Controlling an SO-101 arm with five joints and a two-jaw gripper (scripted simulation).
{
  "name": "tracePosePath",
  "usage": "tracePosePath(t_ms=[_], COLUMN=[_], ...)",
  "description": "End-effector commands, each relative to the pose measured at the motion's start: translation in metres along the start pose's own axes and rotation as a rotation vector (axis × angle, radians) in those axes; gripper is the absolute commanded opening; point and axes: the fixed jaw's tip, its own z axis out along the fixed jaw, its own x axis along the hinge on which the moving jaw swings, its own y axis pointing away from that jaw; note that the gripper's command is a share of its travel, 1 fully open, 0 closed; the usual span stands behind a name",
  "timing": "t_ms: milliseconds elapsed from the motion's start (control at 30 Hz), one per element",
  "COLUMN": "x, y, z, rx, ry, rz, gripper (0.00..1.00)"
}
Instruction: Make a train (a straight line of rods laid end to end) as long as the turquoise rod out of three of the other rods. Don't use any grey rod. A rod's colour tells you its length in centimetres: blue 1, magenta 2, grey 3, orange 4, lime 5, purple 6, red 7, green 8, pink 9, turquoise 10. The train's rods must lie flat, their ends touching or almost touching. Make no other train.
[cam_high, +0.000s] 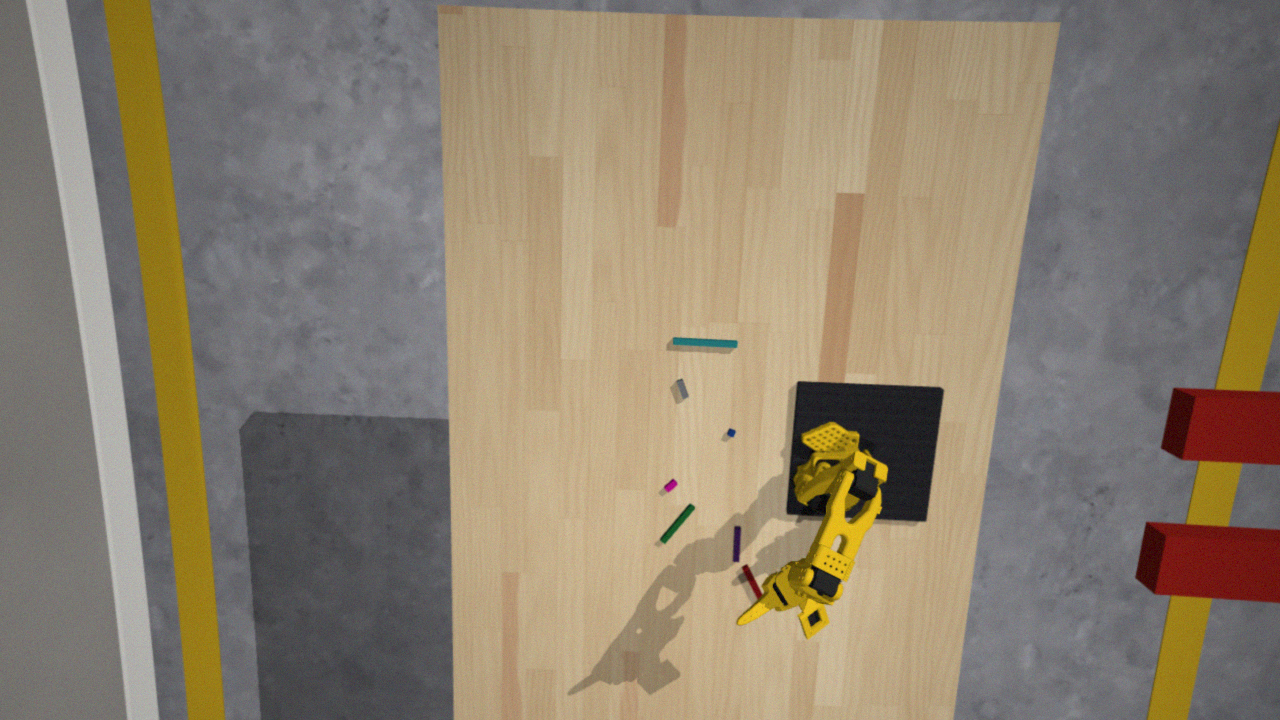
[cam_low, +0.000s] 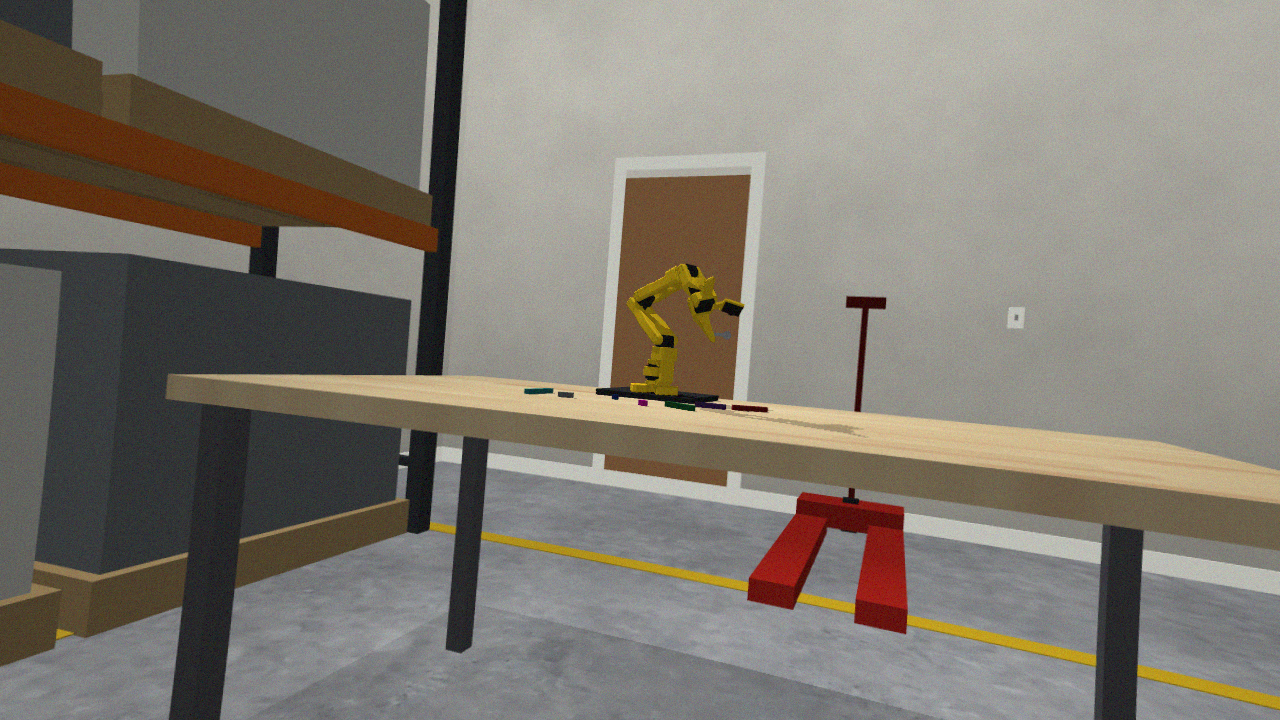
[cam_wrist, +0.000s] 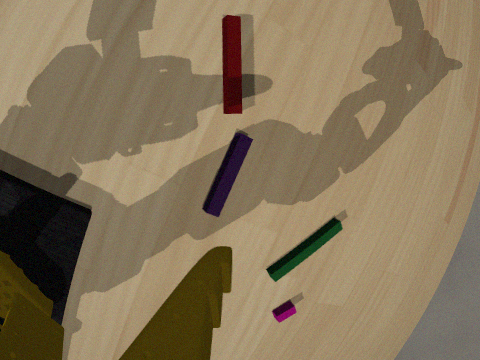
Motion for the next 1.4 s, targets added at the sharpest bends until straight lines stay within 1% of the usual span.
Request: tracePosePath(t_ms=[0,200,267,433,567,733,1367], x=[0.002,0.008,0.008,0.012,0.014,0.015,0.015], y=[0.013,0.030,0.030,0.040,0.044,0.046,0.046], z=[-0.005,-0.009,-0.009,-0.010,-0.011,-0.011,-0.011], rx=[-0.018,-0.048,-0.048,-0.066,-0.074,-0.078,-0.078], ry=[-0.016,-0.030,-0.030,-0.043,-0.049,-0.052,-0.052], rz=[-0.165,-0.399,-0.399,-0.555,-0.626,-0.656,-0.657], gripper=[1.00,1.00,1.00,1.00,1.00,1.00,1.00])
